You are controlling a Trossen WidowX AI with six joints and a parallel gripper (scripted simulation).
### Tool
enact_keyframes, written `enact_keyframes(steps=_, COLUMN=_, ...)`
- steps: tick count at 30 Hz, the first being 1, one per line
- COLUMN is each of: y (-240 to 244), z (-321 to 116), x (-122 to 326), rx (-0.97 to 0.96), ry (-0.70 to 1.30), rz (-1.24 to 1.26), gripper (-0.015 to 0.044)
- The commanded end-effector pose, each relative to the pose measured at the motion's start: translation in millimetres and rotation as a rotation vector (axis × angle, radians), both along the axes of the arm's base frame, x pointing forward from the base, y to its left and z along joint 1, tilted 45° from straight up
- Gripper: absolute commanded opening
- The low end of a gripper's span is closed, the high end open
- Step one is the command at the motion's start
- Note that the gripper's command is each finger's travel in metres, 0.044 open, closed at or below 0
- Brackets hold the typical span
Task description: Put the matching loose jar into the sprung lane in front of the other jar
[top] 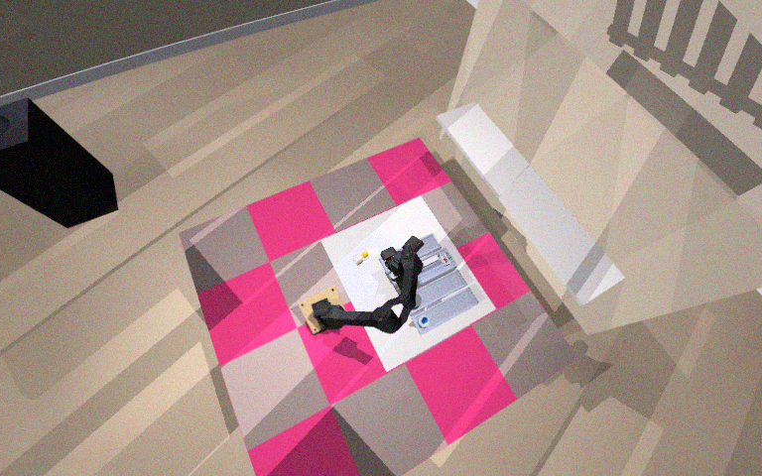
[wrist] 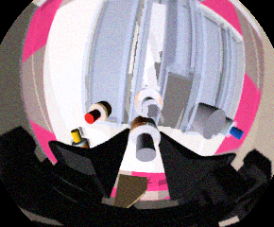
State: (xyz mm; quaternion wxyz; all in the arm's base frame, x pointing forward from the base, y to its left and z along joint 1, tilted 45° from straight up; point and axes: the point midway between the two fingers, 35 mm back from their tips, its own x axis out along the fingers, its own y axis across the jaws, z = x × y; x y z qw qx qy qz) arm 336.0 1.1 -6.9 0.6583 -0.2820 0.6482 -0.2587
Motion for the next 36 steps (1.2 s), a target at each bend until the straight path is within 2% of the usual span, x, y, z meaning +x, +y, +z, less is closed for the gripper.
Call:
enact_keyframes(steps=1, y=2.1, z=5.1, x=11.4, rx=0.0, ry=-0.031, rz=0.007, gripper=0.0)
enact_keyframes(steps=36, y=1.2, z=5.1, x=16.6, rx=0.0, ry=-0.032, rz=0.007, gripper=0.0)
